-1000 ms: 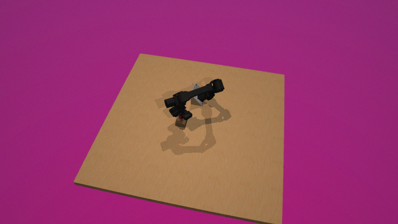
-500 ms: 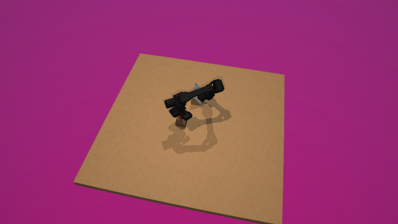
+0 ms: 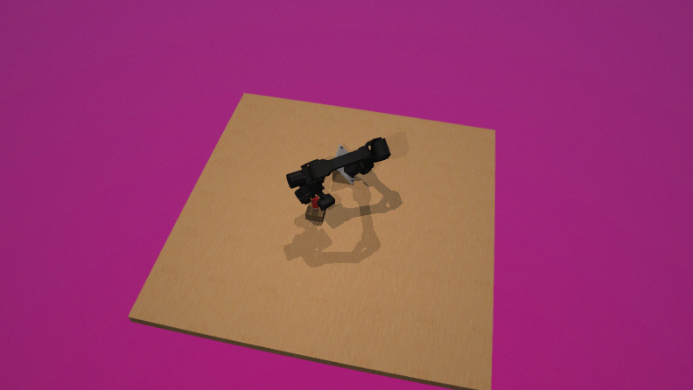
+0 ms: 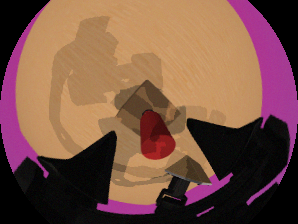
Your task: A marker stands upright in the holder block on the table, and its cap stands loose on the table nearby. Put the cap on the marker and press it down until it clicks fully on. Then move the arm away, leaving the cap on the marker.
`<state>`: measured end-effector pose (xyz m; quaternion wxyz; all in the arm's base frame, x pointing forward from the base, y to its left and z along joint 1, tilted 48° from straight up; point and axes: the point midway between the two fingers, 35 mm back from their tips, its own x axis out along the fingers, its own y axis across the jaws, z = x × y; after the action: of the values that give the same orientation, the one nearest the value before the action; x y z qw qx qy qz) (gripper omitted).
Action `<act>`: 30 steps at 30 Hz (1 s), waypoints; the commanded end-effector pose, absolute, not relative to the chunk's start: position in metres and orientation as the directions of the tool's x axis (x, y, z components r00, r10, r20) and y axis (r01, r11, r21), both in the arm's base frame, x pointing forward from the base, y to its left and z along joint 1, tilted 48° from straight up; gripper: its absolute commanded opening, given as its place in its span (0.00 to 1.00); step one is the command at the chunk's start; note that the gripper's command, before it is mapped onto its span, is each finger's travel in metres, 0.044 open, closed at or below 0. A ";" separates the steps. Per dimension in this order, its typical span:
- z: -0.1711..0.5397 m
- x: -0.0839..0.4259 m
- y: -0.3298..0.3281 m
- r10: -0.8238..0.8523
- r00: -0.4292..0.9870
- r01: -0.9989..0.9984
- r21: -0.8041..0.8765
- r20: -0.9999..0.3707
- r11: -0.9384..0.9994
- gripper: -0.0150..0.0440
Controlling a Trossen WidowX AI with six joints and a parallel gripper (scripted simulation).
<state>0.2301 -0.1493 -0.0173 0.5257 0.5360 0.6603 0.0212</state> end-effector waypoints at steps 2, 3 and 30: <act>0.008 0.227 -0.181 0.724 0.130 0.683 0.590 -0.678 0.430 1.00; 0.017 0.224 -0.190 0.724 0.129 0.683 0.590 -0.678 0.430 1.00; 0.024 0.221 -0.196 0.724 0.133 0.082 0.736 -0.677 0.672 0.25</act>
<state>0.2208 -0.1961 0.0240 0.6725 0.3358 0.6175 0.2317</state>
